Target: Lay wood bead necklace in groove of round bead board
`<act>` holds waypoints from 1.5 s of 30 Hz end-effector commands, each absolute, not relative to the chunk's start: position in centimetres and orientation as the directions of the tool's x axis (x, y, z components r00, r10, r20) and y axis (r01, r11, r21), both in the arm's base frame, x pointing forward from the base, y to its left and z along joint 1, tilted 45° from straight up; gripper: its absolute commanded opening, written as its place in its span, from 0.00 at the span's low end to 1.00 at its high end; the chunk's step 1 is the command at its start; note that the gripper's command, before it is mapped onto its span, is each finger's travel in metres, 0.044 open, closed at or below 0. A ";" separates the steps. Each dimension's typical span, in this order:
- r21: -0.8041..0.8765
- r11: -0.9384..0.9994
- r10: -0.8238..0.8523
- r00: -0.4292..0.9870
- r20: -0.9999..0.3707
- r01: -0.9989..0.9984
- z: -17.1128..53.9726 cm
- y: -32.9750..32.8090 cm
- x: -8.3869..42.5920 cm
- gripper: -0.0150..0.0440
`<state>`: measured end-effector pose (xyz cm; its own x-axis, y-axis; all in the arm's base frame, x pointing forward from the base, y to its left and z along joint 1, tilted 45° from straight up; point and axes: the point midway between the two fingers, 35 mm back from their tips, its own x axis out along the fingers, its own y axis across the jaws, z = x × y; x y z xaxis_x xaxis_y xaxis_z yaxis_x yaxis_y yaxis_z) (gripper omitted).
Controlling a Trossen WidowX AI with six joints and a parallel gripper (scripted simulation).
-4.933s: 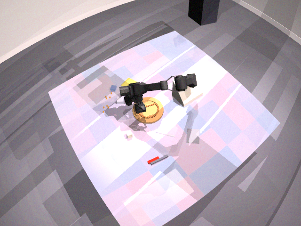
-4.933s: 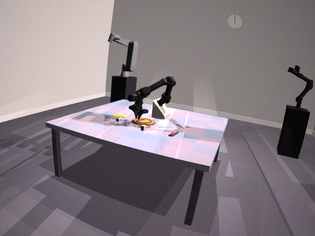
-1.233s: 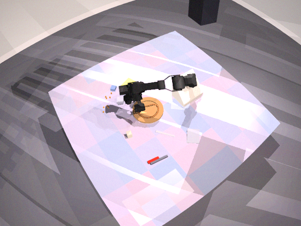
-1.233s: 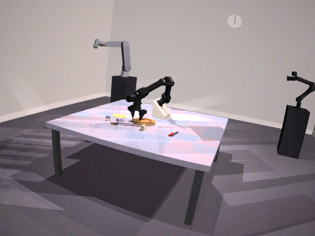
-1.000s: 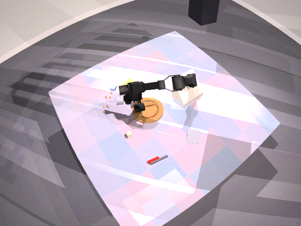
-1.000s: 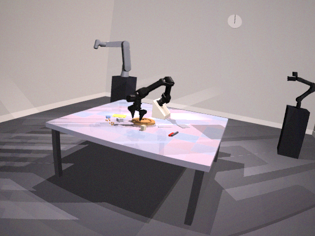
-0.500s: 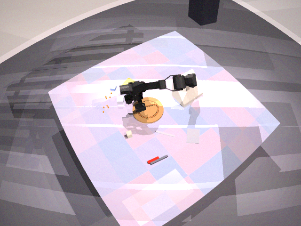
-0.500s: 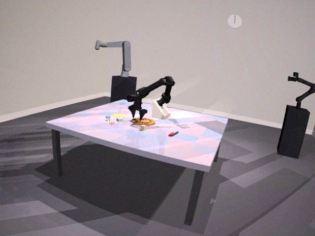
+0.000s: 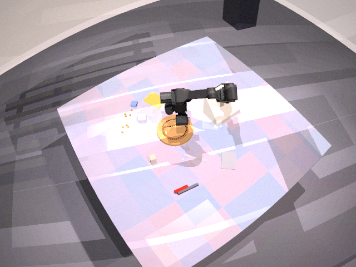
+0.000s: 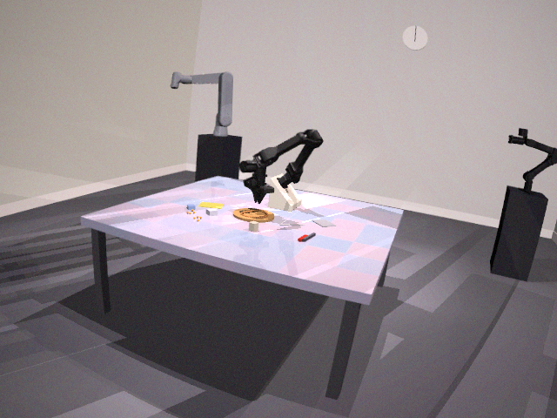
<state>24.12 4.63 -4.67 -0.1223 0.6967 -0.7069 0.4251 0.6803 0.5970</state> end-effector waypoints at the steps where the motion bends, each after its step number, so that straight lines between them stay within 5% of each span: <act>1: 0.589 0.679 0.694 -0.122 -0.710 0.439 -4.5 4.7 23.4 0.46; 38: 0.590 0.678 0.695 -0.122 -0.708 0.439 -7.3 7.4 22.9 0.46; 42: 0.591 0.681 0.692 -0.117 -0.712 0.432 -7.2 7.3 23.2 0.28; 45: 0.591 0.681 0.692 -0.117 -0.712 0.432 -7.2 7.3 23.2 0.25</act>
